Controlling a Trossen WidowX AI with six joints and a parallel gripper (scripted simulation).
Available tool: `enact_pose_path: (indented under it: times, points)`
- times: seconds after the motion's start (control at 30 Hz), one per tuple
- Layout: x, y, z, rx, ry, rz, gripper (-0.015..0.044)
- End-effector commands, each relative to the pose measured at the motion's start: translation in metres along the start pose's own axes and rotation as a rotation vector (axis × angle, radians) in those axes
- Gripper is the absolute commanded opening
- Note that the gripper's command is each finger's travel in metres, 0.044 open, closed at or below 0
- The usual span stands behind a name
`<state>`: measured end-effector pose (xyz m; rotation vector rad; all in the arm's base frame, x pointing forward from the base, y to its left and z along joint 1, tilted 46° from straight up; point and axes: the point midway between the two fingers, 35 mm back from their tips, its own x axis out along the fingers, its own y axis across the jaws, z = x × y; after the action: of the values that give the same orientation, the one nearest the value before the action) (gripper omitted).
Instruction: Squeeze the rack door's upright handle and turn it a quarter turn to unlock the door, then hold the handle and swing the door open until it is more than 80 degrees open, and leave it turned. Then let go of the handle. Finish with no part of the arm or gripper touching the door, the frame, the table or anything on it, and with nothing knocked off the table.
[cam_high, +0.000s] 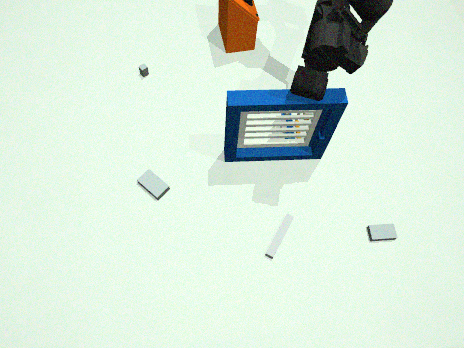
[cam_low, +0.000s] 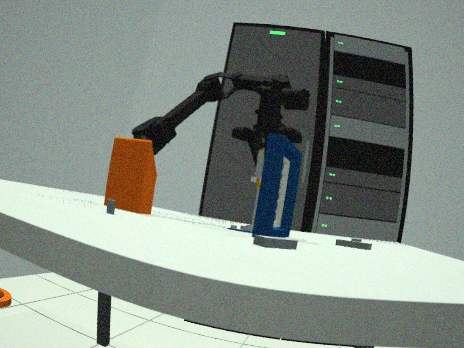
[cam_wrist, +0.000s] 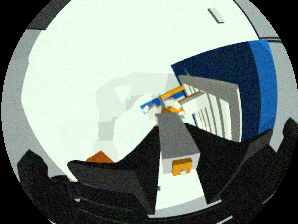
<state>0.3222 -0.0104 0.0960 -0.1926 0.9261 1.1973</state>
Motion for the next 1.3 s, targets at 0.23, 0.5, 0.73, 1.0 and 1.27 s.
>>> enact_pose_path:
  times: [0.23, 0.5, 0.73, 1.0, 1.27]
  points:
    - [0.0013, 0.0001, -0.0006, -0.536, 0.004, 0.002, 0.0014]
    - [0.0013, 0.0001, -0.0006, -0.707, 0.004, 0.002, 0.0014]
    - [0.0013, 0.0001, -0.0006, -0.707, 0.004, 0.002, 0.0014]
    - [0.0013, 0.0001, -0.0006, -0.707, 0.004, 0.002, 0.0198]
    - [0.0013, 0.0001, -0.0006, -0.584, 0.004, 0.002, 0.0286]
